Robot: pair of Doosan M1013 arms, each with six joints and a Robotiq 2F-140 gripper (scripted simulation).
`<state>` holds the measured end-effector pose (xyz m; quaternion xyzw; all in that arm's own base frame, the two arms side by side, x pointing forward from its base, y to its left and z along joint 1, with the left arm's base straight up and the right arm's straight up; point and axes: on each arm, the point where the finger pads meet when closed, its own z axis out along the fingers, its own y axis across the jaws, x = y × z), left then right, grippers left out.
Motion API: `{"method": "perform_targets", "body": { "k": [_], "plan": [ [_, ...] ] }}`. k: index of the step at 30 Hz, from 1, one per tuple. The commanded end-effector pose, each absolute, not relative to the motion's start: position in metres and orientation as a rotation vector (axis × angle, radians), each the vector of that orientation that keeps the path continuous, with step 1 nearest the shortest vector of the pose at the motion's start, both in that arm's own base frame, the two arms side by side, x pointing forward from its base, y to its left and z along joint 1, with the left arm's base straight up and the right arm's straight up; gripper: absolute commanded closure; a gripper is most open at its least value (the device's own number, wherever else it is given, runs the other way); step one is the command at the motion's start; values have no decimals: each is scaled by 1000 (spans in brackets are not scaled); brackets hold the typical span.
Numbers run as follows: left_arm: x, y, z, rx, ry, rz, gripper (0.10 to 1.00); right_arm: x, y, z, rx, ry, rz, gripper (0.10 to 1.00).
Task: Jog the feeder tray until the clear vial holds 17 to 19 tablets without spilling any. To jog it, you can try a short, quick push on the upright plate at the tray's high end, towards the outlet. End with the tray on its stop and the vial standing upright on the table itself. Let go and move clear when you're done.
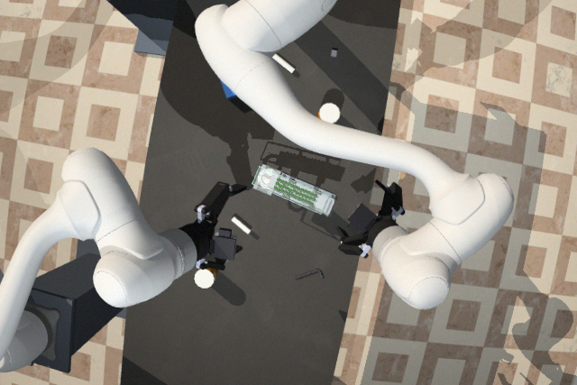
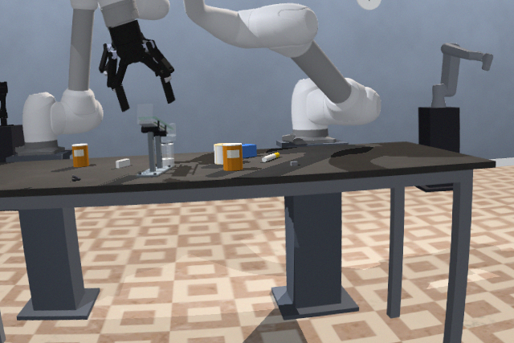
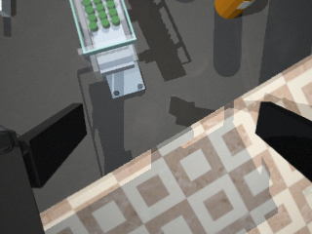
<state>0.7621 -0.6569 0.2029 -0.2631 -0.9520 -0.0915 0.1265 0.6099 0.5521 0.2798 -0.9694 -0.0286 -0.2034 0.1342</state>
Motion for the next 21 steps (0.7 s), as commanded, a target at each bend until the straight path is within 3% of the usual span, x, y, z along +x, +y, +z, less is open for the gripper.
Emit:
{"method": "perform_targets", "body": {
  "k": [1,17,18,21],
  "plan": [
    [762,-657,205,-766,-2774,-266,98,610,552,281,-2808,-83,-591,98],
    [762,-657,205,-766,-2774,-266,98,610,552,281,-2808,-83,-591,98],
    [762,-657,205,-766,-2774,-266,98,610,552,281,-2809,-82,-591,999],
    [763,-656,205,-763,-2775,-266,98,618,556,284,-2817,-74,-580,999]
  ]
}}
